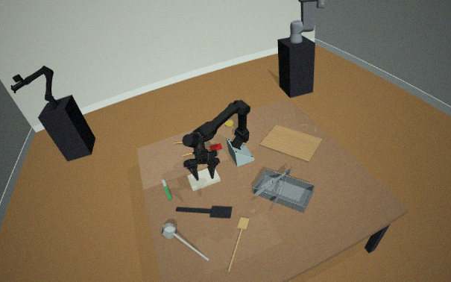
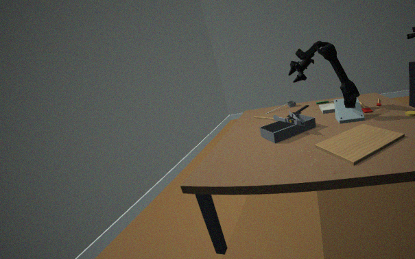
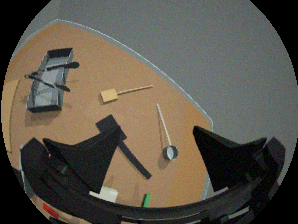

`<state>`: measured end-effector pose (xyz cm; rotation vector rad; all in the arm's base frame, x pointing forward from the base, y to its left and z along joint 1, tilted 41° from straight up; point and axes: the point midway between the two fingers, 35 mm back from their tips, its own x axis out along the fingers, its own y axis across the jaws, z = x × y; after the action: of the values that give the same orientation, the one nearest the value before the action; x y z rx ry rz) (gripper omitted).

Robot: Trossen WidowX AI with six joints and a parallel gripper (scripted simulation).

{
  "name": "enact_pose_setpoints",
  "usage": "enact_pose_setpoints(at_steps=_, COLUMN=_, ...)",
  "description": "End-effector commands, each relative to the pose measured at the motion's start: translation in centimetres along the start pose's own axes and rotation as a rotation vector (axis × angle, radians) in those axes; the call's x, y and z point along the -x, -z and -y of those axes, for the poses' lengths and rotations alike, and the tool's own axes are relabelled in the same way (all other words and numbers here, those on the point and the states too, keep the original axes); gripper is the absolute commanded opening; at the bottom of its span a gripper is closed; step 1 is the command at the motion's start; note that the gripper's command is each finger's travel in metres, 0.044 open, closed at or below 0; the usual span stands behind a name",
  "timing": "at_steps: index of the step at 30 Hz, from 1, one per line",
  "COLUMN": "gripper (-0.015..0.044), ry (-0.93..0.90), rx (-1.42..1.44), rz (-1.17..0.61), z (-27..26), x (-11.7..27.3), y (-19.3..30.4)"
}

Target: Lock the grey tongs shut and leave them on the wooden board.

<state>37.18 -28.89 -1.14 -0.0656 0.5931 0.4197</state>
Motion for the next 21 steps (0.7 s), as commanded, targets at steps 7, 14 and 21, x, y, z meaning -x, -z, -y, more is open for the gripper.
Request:
enact_pose_setpoints(at_steps=7, gripper=0.044, ry=-0.36, rx=0.536, rz=-0.105, z=-11.8, x=-6.7, y=-9.8)
enact_pose_setpoints(at_steps=14, gripper=0.044, ry=-0.636, rx=0.917, rz=-0.104, z=-21.9, x=-8.3, y=-14.7)
enact_pose_setpoints(at_steps=21, gripper=0.044, ry=-0.941, rx=1.308, rz=-0.039, z=-32.4, x=-6.8, y=-18.0)
